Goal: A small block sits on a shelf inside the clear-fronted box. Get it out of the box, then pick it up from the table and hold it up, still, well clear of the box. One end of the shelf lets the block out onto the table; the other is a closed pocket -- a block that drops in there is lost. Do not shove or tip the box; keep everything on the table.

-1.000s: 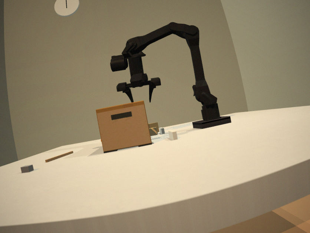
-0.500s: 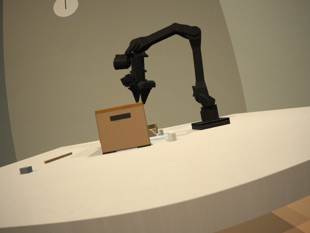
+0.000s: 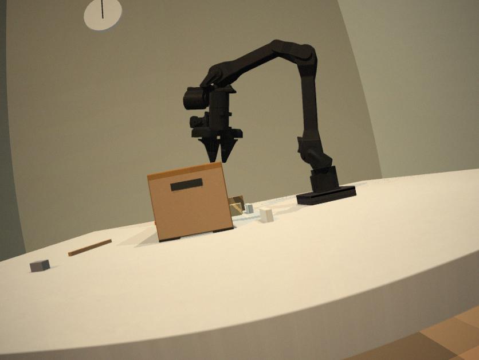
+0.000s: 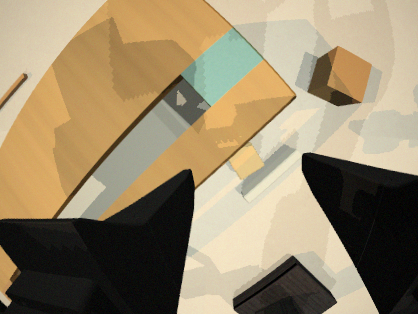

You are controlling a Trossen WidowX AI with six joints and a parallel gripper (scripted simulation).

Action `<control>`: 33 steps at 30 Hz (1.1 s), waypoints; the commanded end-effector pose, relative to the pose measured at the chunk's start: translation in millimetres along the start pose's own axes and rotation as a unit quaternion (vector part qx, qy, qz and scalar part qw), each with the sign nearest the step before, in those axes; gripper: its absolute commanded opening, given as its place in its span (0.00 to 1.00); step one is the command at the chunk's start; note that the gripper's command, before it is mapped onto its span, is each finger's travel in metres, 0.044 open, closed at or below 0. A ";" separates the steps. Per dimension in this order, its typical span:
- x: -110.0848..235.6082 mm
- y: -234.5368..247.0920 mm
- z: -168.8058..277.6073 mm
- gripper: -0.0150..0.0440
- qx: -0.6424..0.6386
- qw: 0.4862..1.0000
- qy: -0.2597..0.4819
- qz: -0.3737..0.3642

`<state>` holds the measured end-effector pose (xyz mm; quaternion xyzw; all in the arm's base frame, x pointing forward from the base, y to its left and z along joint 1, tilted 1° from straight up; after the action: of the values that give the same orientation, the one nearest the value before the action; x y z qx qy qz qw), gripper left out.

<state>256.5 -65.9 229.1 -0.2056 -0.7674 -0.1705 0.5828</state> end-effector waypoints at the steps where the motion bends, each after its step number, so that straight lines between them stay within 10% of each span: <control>1: -0.3 -14.1 7.2 0.74 -0.448 0.892 0.019 -0.051; 25: 4.5 -33.6 12.4 0.74 -0.946 0.293 0.115 -0.076; 33: 4.6 -33.9 12.6 0.74 -0.951 0.277 0.117 -0.075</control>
<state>233.6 -87.8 232.5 -0.5328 -0.1452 -0.8247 0.1220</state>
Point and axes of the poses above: the point midway between the two fingers, 35 mm back from their tips, its own x axis back along the fingers, its own y axis across the jaws, z = x × y, the point moved 6 cm from there along x, back along the fingers, and after that the axes turned 6 degrees about -x, right-handed, at the moved point
